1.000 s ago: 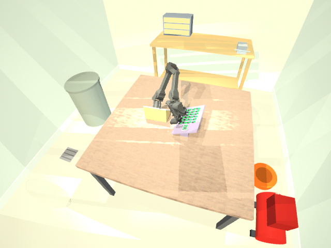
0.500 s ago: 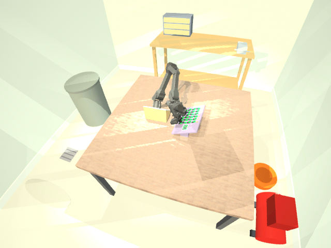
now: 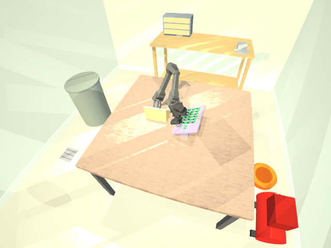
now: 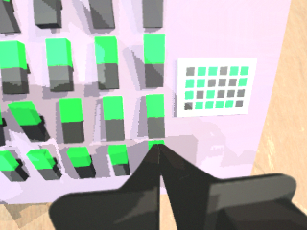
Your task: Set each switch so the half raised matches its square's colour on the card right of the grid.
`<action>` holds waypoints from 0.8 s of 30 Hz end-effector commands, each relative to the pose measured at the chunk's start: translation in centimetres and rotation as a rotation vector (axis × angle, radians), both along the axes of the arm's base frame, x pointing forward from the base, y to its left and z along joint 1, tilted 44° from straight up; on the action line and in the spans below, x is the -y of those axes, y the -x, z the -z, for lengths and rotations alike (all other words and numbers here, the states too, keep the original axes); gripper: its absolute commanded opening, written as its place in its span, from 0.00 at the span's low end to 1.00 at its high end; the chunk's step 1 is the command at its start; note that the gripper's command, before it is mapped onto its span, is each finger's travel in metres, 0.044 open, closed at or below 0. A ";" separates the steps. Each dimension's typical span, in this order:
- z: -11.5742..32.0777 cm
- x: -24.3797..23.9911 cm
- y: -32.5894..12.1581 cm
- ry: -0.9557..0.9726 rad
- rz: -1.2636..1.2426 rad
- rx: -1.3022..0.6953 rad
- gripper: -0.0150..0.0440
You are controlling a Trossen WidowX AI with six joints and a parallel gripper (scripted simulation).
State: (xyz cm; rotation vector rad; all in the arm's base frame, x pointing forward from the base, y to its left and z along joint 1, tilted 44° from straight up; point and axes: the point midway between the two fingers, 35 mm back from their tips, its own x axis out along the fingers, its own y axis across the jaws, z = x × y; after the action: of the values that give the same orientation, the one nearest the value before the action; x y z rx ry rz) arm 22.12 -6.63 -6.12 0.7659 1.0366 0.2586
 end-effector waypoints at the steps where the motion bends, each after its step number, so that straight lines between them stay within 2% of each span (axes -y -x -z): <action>1: 0.1 -0.3 0.2 -0.008 0.002 -0.005 0.25; 6: -0.1 0.1 0.1 0.000 0.001 -0.001 0.25; 12: -4.0 3.1 3.5 -0.001 0.019 0.009 0.25; 17: -4.2 3.2 3.7 -0.002 0.020 0.010 0.25; 20: -5.6 2.9 2.5 0.002 0.021 0.005 0.25; 24: -10.0 1.1 -0.7 0.000 0.021 0.007 0.25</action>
State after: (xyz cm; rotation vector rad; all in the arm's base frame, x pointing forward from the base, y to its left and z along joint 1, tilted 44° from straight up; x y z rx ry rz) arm 20.64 -8.76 0.69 0.7884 1.0377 0.2347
